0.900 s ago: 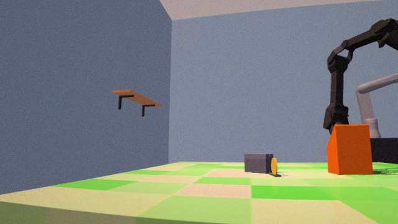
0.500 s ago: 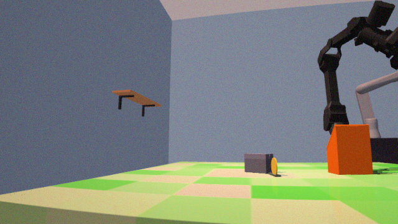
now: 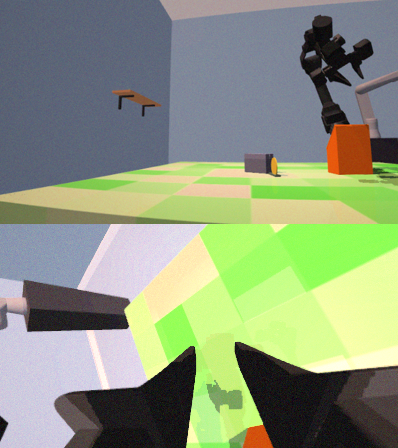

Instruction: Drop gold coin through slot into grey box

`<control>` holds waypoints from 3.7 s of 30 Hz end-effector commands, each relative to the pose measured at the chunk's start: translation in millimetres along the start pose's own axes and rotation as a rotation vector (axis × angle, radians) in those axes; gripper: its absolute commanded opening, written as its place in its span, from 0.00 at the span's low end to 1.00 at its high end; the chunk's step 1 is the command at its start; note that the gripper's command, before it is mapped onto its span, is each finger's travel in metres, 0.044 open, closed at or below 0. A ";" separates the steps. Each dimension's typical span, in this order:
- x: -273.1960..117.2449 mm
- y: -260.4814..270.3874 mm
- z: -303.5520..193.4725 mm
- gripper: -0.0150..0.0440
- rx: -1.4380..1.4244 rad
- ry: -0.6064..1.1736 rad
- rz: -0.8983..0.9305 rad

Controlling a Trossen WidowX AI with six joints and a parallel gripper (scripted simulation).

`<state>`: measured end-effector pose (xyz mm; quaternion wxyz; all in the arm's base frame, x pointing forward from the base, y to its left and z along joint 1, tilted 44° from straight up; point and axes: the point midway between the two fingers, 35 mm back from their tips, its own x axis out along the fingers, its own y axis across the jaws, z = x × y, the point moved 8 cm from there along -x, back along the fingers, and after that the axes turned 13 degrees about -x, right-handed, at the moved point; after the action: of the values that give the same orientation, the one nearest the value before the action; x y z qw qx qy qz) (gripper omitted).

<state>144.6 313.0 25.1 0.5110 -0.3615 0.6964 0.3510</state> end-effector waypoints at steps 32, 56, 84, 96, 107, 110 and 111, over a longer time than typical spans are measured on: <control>-14.0 -243.6 -118.7 0.53 2.404 -0.304 -0.760; 37.9 -265.8 -149.5 0.53 2.403 -0.305 -0.762; 75.0 -282.6 -171.2 0.53 2.403 -0.305 -0.765; 83.3 -285.5 -176.8 0.35 2.403 -0.305 -0.768; 83.3 -285.5 -176.8 0.25 2.403 -0.305 -0.768; 80.5 -284.7 -174.8 0.25 2.403 -0.305 -0.767; 78.6 -284.0 -173.4 0.25 2.403 -0.305 -0.766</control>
<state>291.6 10.1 -47.5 0.6581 0.1934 0.3624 -0.6310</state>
